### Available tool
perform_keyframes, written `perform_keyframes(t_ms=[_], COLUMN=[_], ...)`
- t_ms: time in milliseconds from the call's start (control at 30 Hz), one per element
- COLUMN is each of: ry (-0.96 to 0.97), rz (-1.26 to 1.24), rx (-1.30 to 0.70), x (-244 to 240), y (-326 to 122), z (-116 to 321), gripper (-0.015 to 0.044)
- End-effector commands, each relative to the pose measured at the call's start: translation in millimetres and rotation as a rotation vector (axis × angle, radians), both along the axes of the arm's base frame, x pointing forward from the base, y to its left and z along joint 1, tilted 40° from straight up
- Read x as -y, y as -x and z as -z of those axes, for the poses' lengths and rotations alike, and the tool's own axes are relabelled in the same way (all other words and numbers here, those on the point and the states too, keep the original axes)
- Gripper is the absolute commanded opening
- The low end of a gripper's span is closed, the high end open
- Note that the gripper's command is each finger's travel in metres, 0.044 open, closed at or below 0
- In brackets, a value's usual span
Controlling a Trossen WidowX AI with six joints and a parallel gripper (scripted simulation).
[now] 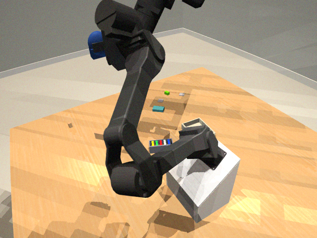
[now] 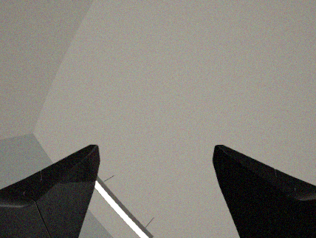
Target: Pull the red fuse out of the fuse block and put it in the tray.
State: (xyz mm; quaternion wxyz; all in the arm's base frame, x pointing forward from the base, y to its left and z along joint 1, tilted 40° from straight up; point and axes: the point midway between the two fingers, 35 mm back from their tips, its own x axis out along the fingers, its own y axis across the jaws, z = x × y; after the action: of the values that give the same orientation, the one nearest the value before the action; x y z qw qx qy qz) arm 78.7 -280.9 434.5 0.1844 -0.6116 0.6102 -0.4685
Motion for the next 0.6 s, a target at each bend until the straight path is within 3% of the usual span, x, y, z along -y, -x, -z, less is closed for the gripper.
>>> perform_keyframes(t_ms=[0,267,567], ry=[-0.002,-0.145,-0.557], rz=[-0.009,-0.364,-0.775], rx=[0.001,0.110,0.357], x=[1,26,13], y=[-2,-89,-203], z=[1,55,155], gripper=[0.0271,0.0061,0.0060])
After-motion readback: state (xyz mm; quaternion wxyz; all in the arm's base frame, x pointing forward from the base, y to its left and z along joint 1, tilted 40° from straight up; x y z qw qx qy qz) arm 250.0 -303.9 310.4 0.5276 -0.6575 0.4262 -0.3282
